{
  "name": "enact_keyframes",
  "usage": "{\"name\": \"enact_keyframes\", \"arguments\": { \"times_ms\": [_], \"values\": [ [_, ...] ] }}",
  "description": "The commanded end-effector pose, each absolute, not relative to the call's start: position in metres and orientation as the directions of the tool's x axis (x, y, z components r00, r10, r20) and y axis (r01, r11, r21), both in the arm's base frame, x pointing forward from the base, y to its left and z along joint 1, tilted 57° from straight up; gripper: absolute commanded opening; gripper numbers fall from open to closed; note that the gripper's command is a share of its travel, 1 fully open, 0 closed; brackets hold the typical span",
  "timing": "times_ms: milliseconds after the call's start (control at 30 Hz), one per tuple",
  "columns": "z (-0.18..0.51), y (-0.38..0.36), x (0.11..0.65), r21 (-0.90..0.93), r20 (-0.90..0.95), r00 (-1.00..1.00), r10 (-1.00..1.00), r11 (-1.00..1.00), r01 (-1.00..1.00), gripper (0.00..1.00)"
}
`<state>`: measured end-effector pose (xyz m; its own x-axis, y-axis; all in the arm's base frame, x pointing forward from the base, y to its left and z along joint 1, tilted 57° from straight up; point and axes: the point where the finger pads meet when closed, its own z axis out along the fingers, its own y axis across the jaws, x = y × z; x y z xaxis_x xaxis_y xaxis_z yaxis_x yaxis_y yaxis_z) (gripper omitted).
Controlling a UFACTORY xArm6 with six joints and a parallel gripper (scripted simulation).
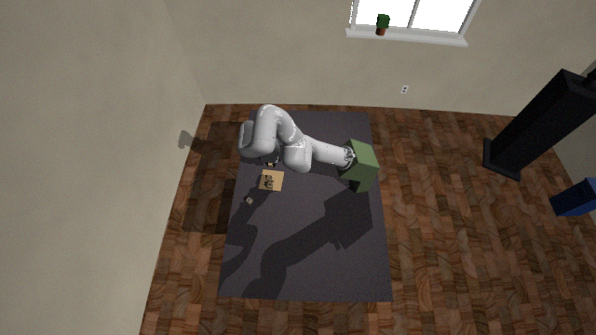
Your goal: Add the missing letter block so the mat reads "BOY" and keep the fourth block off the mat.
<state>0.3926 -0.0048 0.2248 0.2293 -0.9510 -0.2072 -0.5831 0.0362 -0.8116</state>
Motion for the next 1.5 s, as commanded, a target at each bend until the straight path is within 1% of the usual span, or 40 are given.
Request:
{"name": "enact_keyframes", "arguments": {
  "times_ms": [0,733,1467],
  "values": [
    [0.223,-0.004,0.397,-0.813,-0.206,0.229,-0.951,0.036,-0.581,0.27],
    [0.180,0.021,0.459,-0.813,-0.206,0.229,-0.951,0.036,-0.581,0.27],
    [0.178,0.022,0.463,-0.813,-0.206,0.229,-0.951,0.036,-0.581,0.27]
  ]
}}
